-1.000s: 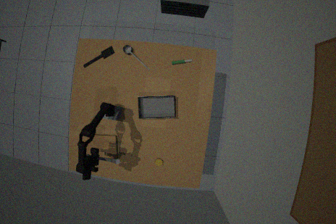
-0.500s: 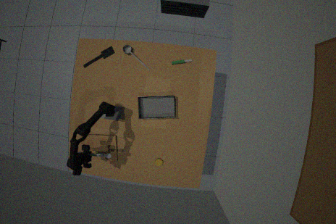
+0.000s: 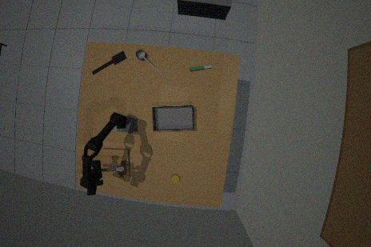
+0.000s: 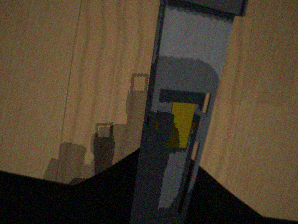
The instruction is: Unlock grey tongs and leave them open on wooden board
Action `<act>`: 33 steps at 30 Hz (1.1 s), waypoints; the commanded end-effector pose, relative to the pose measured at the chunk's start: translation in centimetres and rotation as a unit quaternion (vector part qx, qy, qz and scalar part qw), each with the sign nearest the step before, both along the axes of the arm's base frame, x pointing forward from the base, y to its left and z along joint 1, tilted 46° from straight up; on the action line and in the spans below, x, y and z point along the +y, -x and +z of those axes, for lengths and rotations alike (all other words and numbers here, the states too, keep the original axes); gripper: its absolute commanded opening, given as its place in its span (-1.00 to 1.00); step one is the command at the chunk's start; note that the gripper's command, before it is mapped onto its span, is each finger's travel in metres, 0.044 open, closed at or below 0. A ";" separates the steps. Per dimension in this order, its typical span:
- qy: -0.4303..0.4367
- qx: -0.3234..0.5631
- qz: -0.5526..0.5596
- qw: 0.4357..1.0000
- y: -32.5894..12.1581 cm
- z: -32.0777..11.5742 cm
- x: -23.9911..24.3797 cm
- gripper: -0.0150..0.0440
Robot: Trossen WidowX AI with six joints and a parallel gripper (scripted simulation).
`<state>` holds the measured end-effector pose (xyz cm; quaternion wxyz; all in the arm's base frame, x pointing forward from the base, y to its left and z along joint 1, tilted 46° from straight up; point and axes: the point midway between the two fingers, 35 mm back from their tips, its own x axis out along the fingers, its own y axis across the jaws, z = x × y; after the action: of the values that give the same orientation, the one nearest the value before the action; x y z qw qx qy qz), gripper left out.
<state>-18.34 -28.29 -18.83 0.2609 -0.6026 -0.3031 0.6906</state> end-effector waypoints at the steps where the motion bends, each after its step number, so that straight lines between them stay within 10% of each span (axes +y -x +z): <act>1: 0.000 0.072 0.073 0.995 0.0 1.0 -1.1 -1.00; 17: 0.027 0.315 0.317 0.894 -2.4 5.1 -5.1 -1.00; 33: 0.030 0.325 0.326 0.887 -2.6 5.3 -5.3 -1.00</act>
<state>-15.68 -33.16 -13.95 0.0901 -0.2264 -0.3667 0.8979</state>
